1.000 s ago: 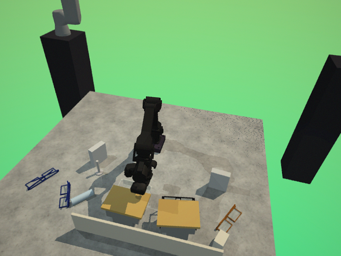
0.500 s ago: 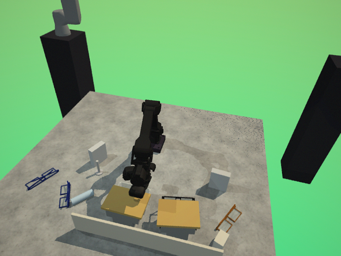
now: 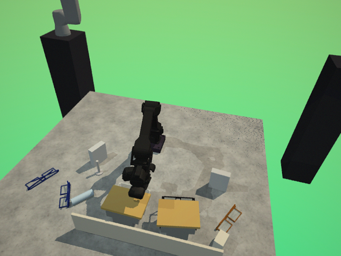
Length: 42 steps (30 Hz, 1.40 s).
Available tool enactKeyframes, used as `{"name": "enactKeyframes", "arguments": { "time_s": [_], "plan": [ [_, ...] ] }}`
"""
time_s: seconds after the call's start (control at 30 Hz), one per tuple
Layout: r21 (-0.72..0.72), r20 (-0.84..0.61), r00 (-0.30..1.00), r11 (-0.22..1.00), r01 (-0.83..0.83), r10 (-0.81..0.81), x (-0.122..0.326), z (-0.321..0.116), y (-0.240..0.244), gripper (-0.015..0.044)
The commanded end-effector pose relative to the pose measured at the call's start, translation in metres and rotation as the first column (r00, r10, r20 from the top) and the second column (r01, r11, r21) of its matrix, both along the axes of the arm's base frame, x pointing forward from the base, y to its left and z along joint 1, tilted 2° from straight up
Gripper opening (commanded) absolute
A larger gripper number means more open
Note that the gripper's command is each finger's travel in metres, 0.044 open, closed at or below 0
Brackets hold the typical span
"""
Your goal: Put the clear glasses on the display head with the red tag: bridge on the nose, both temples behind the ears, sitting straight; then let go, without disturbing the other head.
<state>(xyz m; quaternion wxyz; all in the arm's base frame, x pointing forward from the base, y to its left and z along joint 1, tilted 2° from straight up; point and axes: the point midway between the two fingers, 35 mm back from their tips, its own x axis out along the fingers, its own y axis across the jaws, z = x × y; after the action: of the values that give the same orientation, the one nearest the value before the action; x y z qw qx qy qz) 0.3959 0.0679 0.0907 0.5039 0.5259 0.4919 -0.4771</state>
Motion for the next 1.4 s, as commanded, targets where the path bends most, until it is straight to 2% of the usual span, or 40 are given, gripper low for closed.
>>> {"name": "enactKeyframes", "arguments": {
  "time_s": [0.0,0.93,1.07,1.37],
  "plan": [
    [0.004,0.006,1.0,1.0,-0.004,0.004,0.0019,0.0022,0.0003,0.0],
    [0.004,0.006,1.0,1.0,-0.004,0.004,0.0021,-0.0044,0.0006,0.0],
    [0.001,0.008,1.0,1.0,0.0,0.0,0.0027,-0.0032,0.0003,0.0105],
    [0.001,0.007,1.0,1.0,0.0,0.0,0.0025,-0.0007,0.0002,0.0108]
  ]
}}
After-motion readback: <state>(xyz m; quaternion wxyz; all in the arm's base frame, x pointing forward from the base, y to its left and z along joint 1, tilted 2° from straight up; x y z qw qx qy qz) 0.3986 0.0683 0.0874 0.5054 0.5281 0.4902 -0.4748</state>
